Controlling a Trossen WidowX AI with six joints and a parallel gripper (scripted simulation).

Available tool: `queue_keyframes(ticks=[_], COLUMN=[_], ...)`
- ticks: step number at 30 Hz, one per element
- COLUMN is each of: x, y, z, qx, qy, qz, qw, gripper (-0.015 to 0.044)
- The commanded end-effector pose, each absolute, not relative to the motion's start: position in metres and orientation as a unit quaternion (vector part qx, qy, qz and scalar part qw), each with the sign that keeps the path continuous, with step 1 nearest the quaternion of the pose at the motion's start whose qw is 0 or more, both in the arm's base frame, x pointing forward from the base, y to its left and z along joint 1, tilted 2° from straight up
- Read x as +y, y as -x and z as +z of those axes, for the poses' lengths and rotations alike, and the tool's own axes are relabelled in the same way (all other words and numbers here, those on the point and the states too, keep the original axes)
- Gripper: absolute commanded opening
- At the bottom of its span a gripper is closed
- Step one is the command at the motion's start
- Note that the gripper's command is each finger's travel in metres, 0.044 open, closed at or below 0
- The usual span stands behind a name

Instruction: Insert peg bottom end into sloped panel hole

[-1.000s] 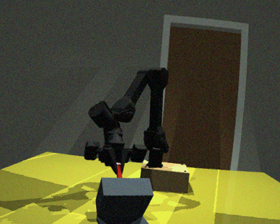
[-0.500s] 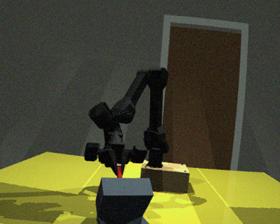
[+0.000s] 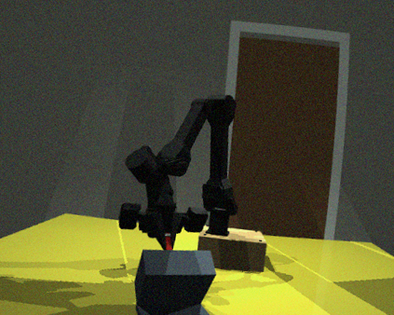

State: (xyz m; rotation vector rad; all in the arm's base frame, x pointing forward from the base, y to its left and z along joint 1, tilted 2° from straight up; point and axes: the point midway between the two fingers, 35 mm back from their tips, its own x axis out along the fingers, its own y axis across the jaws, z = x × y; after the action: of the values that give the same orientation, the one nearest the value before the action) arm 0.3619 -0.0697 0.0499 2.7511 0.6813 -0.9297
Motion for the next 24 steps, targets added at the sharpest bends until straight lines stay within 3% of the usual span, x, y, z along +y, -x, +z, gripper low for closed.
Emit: queue_keyframes(ticks=[1,24], x=[-0.069,-0.064], y=[-0.363,-0.374], z=[0.047,0.038], qx=[0.226,0.226], qy=[-0.919,-0.919], qz=[-0.314,-0.313], qw=[0.076,0.076], gripper=[0.0,0.0])
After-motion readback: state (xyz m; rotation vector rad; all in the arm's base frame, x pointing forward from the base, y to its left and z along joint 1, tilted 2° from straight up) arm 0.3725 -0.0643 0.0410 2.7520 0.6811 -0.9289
